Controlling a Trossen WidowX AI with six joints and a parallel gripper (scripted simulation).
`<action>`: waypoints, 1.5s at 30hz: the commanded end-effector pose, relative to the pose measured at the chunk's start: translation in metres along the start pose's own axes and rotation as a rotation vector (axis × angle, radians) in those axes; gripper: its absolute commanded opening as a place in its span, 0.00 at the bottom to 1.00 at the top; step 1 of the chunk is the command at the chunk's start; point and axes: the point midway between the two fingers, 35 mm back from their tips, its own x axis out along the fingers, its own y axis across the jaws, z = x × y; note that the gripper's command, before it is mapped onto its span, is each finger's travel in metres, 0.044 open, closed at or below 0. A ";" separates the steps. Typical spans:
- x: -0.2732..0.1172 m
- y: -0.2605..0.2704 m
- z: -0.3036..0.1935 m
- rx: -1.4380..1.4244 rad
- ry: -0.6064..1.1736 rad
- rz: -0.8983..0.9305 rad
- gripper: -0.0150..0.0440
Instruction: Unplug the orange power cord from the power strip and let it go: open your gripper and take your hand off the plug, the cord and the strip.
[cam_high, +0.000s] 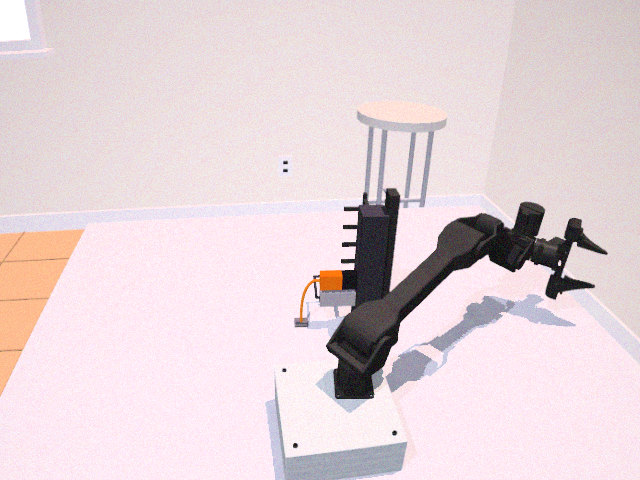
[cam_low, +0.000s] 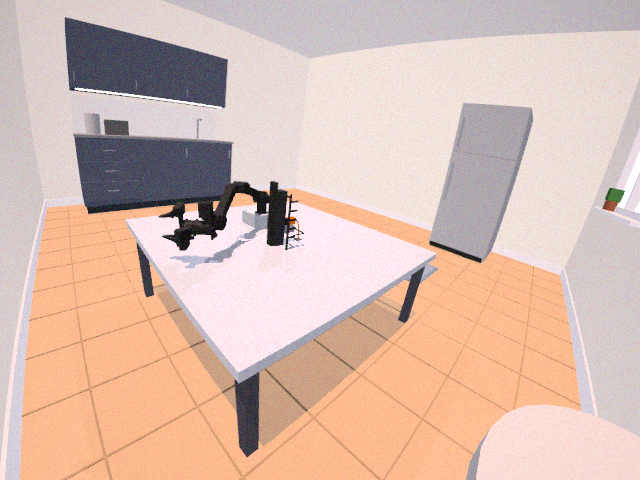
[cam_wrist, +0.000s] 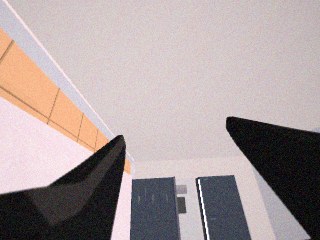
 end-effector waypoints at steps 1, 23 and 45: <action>-0.001 0.000 0.001 -0.001 -0.004 0.000 0.89; -0.286 -0.075 0.071 -0.159 -0.834 0.093 0.53; -0.576 -0.075 -0.092 -0.511 -1.640 0.356 0.53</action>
